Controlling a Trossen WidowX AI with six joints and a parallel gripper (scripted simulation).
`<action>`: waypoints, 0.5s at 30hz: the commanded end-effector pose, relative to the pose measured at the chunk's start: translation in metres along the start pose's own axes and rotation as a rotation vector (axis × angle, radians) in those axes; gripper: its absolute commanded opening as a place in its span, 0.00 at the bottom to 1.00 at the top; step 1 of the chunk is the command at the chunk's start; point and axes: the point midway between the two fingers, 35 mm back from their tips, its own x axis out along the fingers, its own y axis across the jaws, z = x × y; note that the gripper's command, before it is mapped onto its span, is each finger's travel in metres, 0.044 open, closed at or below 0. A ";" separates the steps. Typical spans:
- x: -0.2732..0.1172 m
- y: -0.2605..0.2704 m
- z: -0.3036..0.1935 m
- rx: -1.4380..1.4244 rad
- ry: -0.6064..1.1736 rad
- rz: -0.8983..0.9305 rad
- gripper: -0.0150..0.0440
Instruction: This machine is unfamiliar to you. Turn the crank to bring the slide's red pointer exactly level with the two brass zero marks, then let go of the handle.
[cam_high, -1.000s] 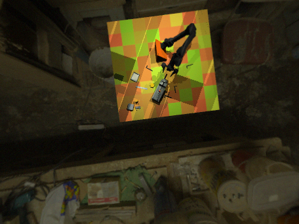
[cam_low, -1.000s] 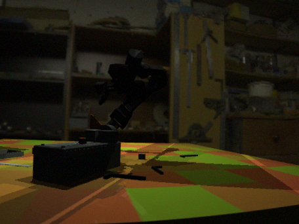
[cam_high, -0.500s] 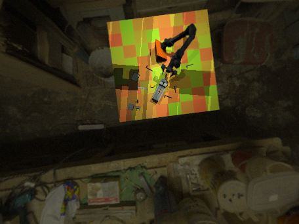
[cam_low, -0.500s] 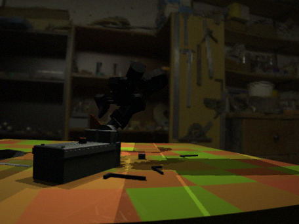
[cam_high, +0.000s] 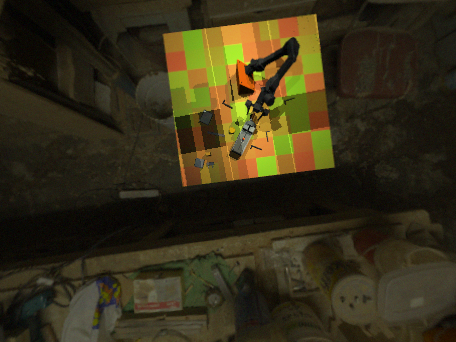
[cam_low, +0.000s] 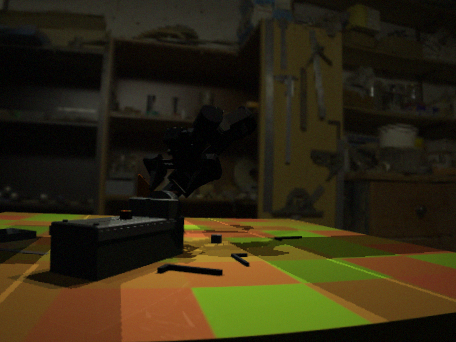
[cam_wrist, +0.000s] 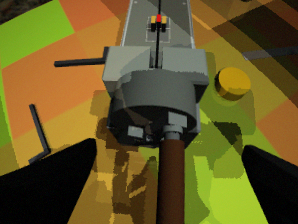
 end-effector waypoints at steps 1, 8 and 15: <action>0.004 -0.001 -0.003 0.005 -0.003 -0.003 1.00; 0.012 -0.001 -0.011 0.005 -0.003 -0.003 1.00; 0.019 -0.001 -0.020 0.005 -0.003 -0.002 1.00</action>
